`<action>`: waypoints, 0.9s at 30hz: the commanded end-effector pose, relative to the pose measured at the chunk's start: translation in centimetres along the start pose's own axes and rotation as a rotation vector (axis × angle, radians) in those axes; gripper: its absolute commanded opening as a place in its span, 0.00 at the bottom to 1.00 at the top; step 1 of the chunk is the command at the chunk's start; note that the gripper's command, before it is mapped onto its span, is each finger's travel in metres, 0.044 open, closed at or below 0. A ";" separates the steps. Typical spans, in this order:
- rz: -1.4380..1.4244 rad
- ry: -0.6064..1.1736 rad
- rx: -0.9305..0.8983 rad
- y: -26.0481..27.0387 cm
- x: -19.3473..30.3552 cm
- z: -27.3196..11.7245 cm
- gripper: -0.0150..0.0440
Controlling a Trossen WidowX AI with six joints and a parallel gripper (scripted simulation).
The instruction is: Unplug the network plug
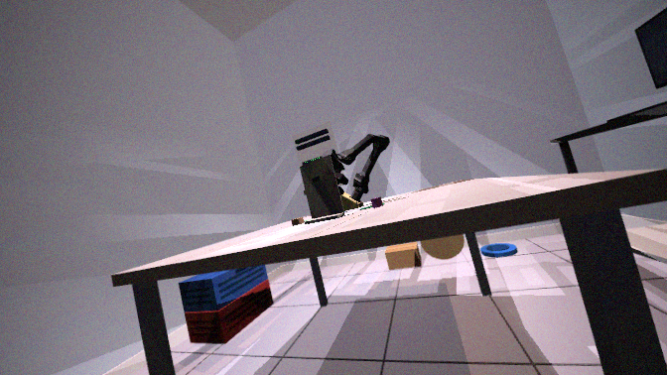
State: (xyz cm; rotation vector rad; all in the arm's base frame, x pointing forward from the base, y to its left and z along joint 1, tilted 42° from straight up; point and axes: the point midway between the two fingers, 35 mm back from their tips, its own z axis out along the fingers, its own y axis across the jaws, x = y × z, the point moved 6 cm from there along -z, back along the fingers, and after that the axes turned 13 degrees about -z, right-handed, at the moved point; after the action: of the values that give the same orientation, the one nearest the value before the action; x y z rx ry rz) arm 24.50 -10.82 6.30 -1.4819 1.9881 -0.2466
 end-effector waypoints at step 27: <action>0.020 -0.224 -0.066 2.4 1.3 2.0 0.25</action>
State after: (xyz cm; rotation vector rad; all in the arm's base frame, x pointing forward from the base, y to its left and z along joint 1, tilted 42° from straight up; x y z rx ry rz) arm 23.56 -10.97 3.45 -1.4635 1.8433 -0.0068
